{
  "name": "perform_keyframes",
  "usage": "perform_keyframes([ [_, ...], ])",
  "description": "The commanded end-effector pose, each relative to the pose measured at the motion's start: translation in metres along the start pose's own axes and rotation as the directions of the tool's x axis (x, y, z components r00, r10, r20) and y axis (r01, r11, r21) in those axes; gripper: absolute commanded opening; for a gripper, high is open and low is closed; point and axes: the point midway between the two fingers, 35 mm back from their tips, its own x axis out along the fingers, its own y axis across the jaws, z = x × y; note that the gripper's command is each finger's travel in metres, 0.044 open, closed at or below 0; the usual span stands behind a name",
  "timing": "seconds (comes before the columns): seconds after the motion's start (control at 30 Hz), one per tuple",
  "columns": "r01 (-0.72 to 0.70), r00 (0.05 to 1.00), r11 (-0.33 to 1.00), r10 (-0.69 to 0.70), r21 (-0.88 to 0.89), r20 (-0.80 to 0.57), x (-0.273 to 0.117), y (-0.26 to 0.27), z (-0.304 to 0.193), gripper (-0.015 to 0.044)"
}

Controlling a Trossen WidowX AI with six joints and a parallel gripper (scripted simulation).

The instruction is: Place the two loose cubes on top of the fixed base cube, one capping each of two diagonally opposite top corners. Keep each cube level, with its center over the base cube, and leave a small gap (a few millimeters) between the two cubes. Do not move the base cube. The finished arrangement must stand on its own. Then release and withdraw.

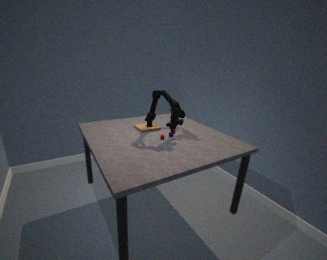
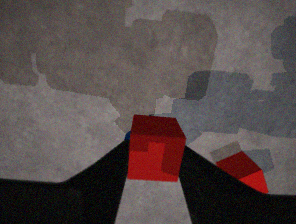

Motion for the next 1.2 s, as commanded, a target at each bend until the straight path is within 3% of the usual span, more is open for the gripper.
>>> perform_keyframes([
  [0.0,-0.004,1.000,1.000,0.004,-0.003,0.002,0.001,0.001,0.000,0.0105],
  [0.27,-0.004,1.000,1.000,0.004,-0.003,0.002,0.001,0.001,0.000,0.0105],
  [0.4,-0.004,1.000,1.000,0.004,-0.003,0.002,0.001,0.001,0.000,0.0205],
  [1.17,0.000,1.000,1.000,0.000,0.000,0.000,-0.030,0.000,0.000,0.0205],
])
